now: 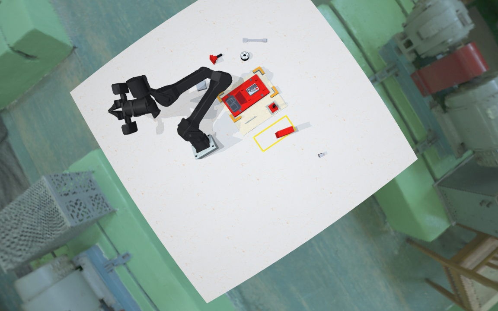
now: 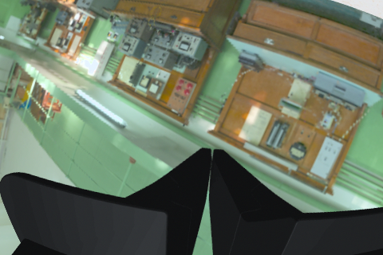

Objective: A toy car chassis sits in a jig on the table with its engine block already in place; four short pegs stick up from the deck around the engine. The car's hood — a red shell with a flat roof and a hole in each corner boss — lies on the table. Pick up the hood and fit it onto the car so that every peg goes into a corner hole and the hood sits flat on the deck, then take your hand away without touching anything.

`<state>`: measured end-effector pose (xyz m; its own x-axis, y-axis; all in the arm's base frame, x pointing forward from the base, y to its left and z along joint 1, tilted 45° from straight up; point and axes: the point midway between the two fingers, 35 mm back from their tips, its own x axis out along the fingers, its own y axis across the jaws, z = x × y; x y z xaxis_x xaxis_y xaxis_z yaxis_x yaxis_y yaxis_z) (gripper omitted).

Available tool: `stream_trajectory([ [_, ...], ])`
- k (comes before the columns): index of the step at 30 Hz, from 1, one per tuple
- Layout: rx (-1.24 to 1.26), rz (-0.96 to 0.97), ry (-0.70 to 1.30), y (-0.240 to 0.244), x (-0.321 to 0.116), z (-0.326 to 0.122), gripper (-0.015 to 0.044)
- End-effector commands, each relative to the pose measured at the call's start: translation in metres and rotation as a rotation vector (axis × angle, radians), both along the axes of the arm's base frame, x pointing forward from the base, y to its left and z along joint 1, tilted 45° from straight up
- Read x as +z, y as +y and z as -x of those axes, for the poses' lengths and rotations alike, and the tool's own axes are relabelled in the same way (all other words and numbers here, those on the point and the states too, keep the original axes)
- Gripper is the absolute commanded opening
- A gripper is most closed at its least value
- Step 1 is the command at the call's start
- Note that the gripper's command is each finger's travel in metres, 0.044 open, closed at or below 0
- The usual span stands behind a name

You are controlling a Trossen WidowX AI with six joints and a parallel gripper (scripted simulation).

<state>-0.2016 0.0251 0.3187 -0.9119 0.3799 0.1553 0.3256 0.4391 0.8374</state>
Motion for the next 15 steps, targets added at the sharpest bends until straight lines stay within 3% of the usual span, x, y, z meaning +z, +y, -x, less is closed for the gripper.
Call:
stream_trajectory([
  [1,0.117,-0.148,-0.106,-0.031,0.001,0.016,0.0],
  [15,0.695,-0.891,-0.394,-0.193,-0.024,0.034,0.0],
])
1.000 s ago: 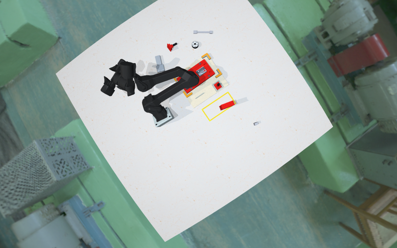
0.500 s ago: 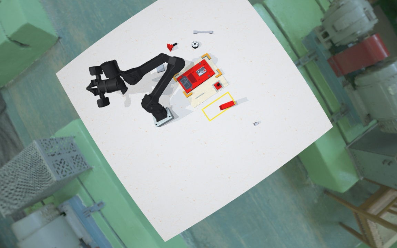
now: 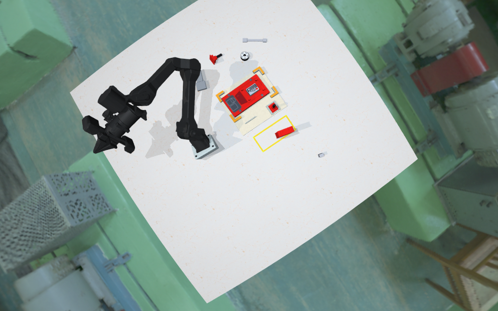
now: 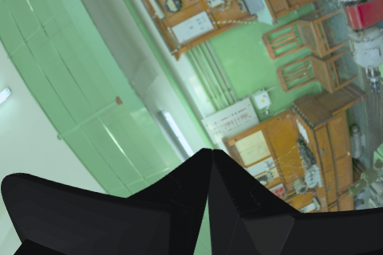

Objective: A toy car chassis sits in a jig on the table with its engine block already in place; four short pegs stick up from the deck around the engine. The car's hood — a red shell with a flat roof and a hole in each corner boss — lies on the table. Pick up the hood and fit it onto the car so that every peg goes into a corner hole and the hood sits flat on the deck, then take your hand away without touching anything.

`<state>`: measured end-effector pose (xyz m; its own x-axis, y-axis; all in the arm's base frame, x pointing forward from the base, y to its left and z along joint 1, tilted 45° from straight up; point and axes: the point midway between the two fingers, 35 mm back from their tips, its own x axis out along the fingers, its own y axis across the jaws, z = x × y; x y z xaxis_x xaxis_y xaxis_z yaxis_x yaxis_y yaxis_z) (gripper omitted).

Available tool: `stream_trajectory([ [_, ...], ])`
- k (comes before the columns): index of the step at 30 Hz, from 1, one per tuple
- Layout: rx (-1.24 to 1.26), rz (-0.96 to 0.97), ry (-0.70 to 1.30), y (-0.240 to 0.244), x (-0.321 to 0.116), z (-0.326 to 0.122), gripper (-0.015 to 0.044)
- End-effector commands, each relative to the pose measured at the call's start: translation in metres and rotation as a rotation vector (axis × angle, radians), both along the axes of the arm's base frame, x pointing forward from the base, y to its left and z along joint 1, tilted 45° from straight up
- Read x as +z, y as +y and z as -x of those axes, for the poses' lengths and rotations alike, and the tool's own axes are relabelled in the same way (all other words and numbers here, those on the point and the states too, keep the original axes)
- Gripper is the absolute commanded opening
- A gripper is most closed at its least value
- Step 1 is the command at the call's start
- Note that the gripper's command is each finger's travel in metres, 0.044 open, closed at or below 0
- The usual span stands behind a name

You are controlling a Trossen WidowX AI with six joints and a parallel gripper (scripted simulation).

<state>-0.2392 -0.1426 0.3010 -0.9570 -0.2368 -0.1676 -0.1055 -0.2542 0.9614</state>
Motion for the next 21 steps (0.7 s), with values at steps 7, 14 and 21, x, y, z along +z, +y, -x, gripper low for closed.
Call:
stream_trajectory([
  [7,0.457,-0.443,-0.074,-0.106,-0.033,-0.032,0.0],
  [14,0.823,-0.747,-0.077,-0.174,-0.067,-0.087,0.0],
  [21,1.144,-0.993,-0.048,-0.216,-0.101,-0.153,0.0],
])
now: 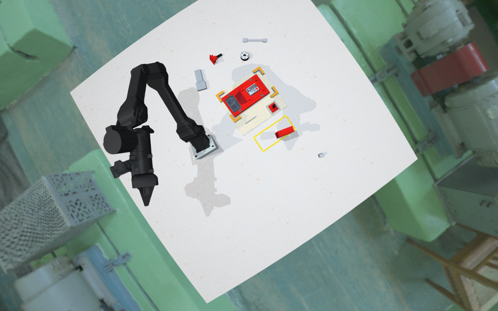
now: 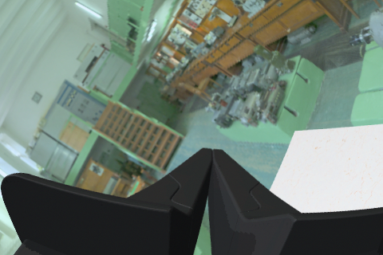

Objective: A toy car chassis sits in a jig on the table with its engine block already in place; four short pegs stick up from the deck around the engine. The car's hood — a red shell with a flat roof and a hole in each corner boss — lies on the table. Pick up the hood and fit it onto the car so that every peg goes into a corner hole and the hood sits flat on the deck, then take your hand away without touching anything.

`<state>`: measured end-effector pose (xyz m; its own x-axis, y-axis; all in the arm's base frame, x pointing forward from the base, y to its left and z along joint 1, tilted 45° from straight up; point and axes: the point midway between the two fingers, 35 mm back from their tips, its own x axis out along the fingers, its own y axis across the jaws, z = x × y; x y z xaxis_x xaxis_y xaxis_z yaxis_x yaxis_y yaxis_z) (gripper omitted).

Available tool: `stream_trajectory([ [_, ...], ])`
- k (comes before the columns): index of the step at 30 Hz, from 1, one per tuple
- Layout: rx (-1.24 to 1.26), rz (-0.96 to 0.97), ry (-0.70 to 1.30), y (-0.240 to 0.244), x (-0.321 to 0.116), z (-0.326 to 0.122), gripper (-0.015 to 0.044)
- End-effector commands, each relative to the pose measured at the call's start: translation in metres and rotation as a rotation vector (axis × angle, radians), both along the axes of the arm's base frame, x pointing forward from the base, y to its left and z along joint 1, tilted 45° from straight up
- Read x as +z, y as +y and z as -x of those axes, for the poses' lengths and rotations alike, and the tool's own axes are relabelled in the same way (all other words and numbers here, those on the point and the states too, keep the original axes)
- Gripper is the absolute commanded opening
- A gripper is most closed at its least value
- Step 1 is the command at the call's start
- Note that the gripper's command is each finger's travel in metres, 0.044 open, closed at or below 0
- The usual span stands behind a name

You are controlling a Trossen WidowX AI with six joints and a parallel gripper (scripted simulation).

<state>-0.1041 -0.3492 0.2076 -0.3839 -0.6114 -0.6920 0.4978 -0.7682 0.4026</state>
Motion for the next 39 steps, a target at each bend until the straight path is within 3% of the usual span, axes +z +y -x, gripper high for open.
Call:
stream_trajectory([
  [1,0.138,-0.088,0.004,-0.014,-0.013,-0.026,0.0],
  [11,0.69,-0.405,0.019,-0.037,-0.077,-0.147,0.0],
  [21,1.098,-0.596,0.044,-0.028,-0.115,-0.227,0.0],
  [31,1.775,-0.847,0.052,0.028,-0.175,-0.346,0.0],
  [39,2.182,-0.97,0.009,0.085,-0.211,-0.406,0.0],
])
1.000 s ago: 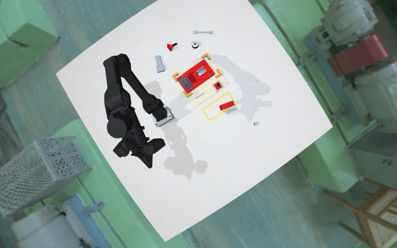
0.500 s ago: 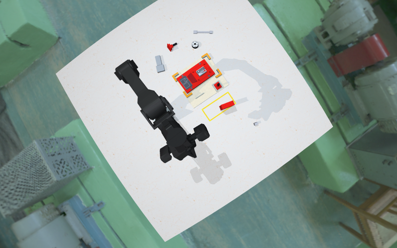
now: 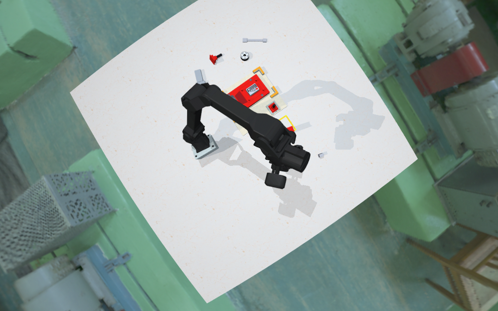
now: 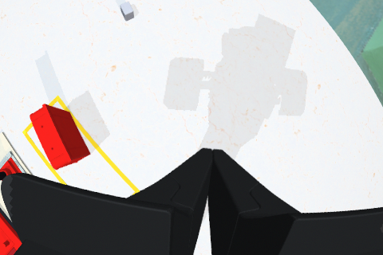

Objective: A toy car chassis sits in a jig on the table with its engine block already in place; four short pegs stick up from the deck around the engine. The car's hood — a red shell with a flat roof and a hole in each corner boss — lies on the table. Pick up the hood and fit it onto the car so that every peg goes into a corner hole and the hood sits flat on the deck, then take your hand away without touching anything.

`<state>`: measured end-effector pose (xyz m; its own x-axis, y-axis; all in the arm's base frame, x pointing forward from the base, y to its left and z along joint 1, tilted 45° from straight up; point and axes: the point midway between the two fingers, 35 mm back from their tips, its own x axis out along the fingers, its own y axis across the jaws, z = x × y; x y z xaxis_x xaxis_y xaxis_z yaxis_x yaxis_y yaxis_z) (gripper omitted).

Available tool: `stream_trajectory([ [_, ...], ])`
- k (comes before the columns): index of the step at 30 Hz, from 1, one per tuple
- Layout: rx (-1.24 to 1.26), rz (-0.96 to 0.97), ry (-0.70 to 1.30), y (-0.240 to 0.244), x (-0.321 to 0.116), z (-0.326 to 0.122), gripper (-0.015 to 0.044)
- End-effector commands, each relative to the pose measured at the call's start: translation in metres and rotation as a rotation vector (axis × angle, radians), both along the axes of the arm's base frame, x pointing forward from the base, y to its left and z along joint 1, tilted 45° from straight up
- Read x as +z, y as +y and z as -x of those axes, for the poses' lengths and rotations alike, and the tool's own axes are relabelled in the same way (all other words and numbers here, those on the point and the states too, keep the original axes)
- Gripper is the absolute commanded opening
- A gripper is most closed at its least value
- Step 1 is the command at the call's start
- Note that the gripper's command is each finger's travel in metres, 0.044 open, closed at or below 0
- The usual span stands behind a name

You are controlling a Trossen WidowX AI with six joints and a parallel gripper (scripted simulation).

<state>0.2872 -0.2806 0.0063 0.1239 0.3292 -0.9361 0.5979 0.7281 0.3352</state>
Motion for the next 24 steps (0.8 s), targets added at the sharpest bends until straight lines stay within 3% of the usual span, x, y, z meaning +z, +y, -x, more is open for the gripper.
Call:
stream_trajectory([
  [1,0.155,-0.086,-0.028,0.026,-0.015,-0.022,0.0],
  [11,0.612,-0.397,-0.139,0.129,-0.064,-0.074,0.0],
  [24,0.618,-0.403,-0.142,0.139,-0.073,-0.074,0.0],
])
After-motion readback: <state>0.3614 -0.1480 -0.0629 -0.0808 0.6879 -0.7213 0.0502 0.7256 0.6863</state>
